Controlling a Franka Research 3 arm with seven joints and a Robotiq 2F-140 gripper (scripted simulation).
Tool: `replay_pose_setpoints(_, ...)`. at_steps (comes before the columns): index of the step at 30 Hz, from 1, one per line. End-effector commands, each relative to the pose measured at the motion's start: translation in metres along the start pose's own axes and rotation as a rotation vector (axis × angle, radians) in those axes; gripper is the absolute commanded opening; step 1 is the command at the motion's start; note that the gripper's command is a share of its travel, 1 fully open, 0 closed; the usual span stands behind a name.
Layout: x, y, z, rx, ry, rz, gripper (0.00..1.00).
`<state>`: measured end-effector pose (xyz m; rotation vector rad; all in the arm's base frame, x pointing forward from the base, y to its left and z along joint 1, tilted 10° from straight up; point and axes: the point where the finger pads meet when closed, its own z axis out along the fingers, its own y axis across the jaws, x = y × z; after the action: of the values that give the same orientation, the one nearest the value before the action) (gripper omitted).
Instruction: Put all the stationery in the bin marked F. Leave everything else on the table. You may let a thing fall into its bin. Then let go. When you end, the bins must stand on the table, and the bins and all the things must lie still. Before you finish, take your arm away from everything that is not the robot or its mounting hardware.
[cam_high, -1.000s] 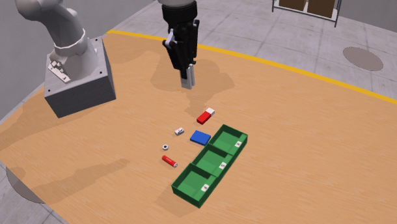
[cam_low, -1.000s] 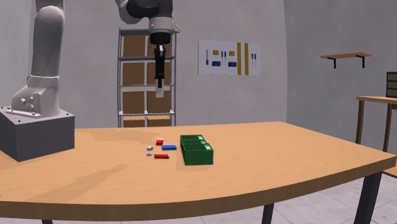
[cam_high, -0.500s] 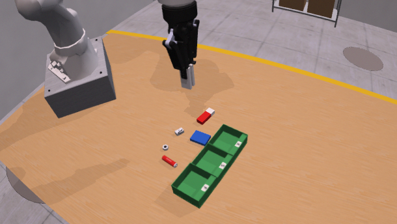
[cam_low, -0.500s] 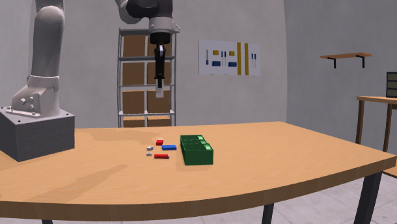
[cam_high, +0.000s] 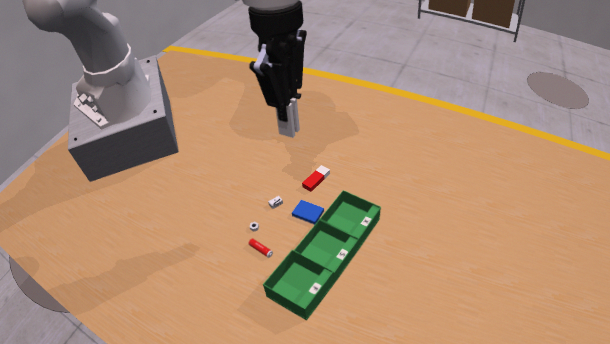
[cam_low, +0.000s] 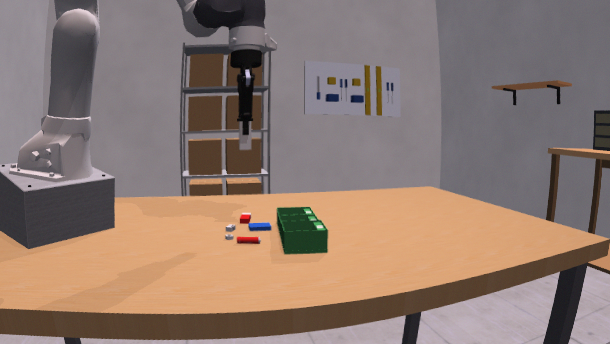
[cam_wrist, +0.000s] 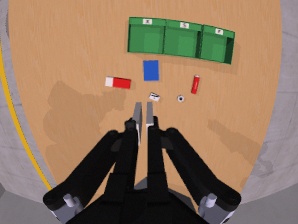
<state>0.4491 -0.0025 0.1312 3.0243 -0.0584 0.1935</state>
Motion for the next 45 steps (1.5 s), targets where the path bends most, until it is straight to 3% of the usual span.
replay_pose_setpoints(1,-0.002,0.002,0.001,-0.003,-0.004,-0.003,0.05)
replay_pose_setpoints(10,-0.002,0.002,0.001,-0.003,-0.004,-0.003,0.05)
replay_pose_setpoints(12,0.005,0.015,0.009,-0.003,-0.004,0.072,0.05)
replay_pose_setpoints(19,0.03,0.058,0.038,-0.003,-0.004,0.072,0.05)
replay_pose_setpoints(21,0.03,0.058,0.038,-0.003,-0.004,0.072,0.05)
replay_pose_setpoints(36,0.084,0.153,0.1,-0.003,-0.004,0.072,0.05)
replay_pose_setpoints(41,0.093,0.169,0.111,-0.003,-0.004,0.072,0.05)
replay_pose_setpoints(45,0.093,0.169,0.111,-0.003,-0.004,0.072,0.05)
